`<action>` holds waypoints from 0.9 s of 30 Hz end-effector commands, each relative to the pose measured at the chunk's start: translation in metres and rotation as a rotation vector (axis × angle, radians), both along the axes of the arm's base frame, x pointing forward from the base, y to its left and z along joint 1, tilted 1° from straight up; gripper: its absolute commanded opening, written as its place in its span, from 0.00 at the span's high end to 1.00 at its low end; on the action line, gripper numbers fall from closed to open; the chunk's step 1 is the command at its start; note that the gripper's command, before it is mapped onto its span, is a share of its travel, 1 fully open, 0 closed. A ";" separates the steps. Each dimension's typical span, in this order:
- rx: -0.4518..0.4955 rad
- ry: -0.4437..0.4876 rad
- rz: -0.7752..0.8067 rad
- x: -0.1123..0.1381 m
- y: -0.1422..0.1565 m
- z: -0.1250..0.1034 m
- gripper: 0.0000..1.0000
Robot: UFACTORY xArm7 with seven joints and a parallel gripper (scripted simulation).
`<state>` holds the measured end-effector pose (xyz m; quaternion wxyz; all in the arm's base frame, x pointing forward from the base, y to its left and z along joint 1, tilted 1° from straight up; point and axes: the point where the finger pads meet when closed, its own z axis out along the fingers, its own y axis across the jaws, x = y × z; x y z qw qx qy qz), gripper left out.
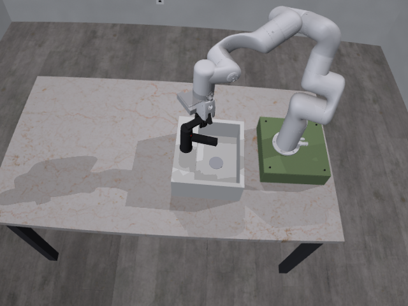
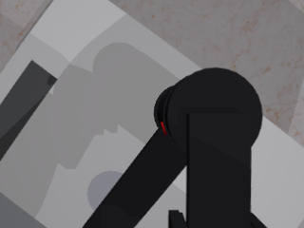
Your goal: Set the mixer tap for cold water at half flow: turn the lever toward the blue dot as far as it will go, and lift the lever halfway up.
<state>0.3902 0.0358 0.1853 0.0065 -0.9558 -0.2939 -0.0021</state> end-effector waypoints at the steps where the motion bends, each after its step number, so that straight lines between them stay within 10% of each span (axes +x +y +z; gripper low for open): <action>1: 0.001 -0.004 0.041 0.003 -0.002 0.001 1.00; 23: 0.000 -0.007 0.240 0.011 -0.011 0.001 1.00; 24: 0.000 -0.007 0.240 0.011 -0.011 0.001 0.33; 27: 0.000 -0.007 0.240 0.011 -0.011 0.001 0.33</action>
